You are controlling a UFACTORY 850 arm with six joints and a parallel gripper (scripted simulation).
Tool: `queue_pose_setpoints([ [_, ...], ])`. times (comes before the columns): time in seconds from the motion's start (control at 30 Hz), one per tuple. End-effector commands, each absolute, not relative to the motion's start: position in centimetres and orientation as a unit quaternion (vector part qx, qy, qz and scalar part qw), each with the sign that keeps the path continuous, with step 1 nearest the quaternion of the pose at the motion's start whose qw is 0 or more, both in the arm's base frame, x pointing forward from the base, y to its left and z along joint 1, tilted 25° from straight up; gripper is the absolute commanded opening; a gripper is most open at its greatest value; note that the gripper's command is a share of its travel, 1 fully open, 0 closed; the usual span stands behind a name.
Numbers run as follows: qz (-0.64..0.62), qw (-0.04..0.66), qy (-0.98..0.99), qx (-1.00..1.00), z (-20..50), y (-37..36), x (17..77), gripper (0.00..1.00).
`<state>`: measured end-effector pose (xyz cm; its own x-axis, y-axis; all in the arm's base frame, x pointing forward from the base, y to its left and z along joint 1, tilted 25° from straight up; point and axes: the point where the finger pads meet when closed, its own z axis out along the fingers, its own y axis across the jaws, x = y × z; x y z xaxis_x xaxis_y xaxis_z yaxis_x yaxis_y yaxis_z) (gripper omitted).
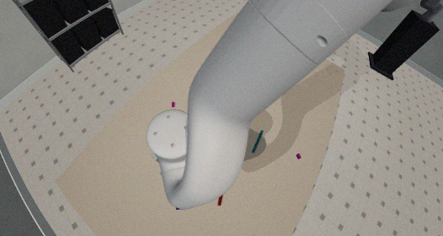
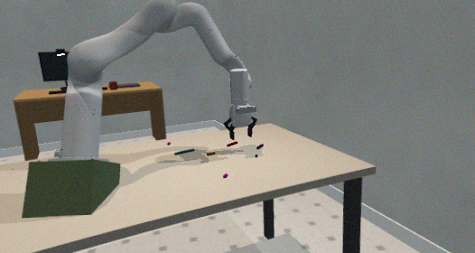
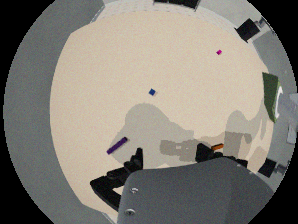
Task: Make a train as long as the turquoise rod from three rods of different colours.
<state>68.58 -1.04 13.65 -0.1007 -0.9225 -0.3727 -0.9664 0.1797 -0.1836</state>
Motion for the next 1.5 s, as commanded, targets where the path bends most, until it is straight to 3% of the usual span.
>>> queue_pose_setpoints([
  [0.0, 0.053, 0.206, 0.74, -0.638, 13.8, -1.1, 68.7, 1.0],
  [1.23, 0.053, 0.206, 0.741, -0.637, 13.8, -1.1, 68.7, 1.0],
  [1.47, 0.078, 0.198, 0.815, -0.539, 12.7, -5.1, 69.2, 1.0],
])
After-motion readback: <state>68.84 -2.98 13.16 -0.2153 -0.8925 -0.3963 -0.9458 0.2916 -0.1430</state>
